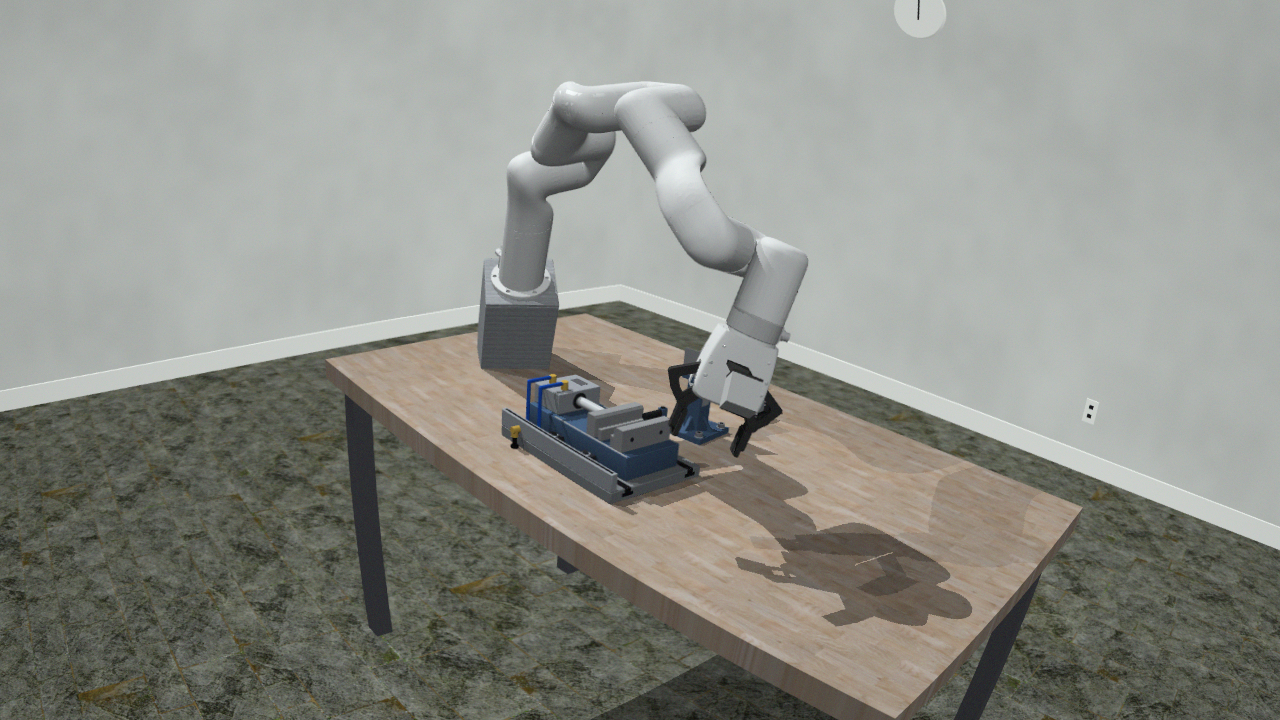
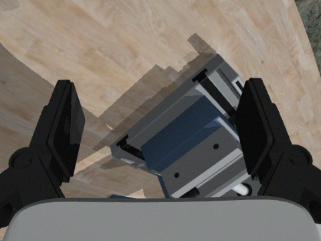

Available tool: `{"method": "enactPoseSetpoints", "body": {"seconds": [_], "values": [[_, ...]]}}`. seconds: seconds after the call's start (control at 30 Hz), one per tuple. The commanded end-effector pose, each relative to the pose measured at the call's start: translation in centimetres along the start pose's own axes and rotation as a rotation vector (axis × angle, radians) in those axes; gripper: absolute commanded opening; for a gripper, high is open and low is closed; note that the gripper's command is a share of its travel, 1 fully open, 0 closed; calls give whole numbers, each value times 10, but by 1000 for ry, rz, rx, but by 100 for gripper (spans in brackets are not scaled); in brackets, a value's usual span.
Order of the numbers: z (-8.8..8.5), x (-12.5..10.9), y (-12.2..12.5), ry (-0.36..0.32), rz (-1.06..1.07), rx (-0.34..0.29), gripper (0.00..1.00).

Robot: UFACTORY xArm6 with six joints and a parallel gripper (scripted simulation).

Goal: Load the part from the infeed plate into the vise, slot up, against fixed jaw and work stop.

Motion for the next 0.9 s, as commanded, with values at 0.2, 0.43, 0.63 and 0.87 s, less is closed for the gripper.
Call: {"method": "enactPoseSetpoints", "body": {"seconds": [0.2, 0.43, 0.63, 0.87], "values": [[-2, 1, 0, 3, 2, 4, 100], [-2, 1, 0, 3, 2, 4, 100], [-3, 0, 1, -1, -4, 4, 100], [-29, -31, 25, -111, -147, 23, 100]]}}
Point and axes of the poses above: the point where the finger pads meet when closed, its own z axis out along the fingers, its own y axis across the jaws, x = y × z, the point moved 8 cm from there along -z, back along the fingers, and after that the axes turned 11 degrees about z, right-handed, at the moved point
